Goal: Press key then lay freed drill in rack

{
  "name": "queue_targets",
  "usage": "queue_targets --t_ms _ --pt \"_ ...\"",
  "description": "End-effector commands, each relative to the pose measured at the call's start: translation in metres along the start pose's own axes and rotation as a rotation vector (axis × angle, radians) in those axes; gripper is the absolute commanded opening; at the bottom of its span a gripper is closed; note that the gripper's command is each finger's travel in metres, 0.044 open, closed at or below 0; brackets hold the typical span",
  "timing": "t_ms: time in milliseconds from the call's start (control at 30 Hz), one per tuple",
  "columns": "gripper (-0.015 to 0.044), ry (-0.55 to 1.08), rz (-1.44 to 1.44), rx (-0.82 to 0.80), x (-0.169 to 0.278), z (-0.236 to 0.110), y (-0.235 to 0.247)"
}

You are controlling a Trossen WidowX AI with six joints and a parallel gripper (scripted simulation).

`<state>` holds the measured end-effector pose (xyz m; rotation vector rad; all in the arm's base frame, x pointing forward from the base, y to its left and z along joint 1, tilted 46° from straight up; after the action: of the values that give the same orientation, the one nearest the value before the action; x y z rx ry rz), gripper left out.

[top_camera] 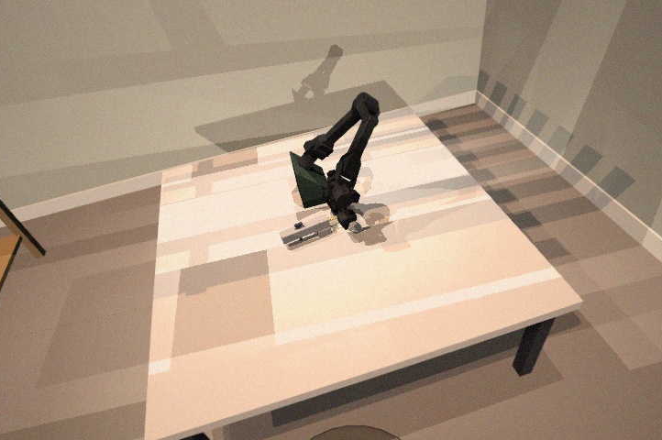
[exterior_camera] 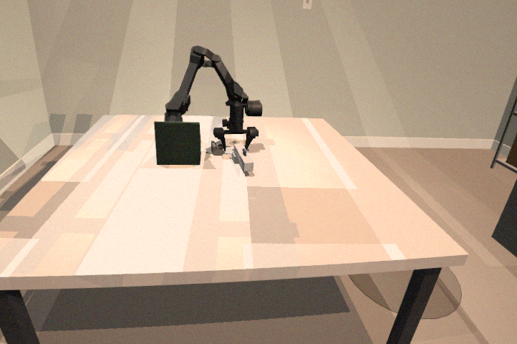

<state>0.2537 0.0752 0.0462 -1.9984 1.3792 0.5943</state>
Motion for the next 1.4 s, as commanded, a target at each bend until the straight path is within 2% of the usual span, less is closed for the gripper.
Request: queue_targets --t_ms 0,467,700,1367 --pt "0.0414 0.0 0.0 0.0 0.0 0.0 0.0" --pt "0.0046 0.0 0.0 0.0 0.0 0.0 0.0" --pt "0.0 0.0 -0.001 0.0 0.0 0.0 0.0" --pt "0.0 -0.003 -0.007 0.0 -0.02 -0.003 -0.002"
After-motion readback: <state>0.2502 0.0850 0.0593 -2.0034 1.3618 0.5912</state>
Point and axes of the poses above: the point midway between the two fingers, 35 mm back from their tips, its own z axis out along the fingers, its own y axis across the jaws, x = y × z, the point moved 7 cm from there along -z, back along the fingers, and after that the axes turned 10 degrees about -z, right-handed, at the moved point
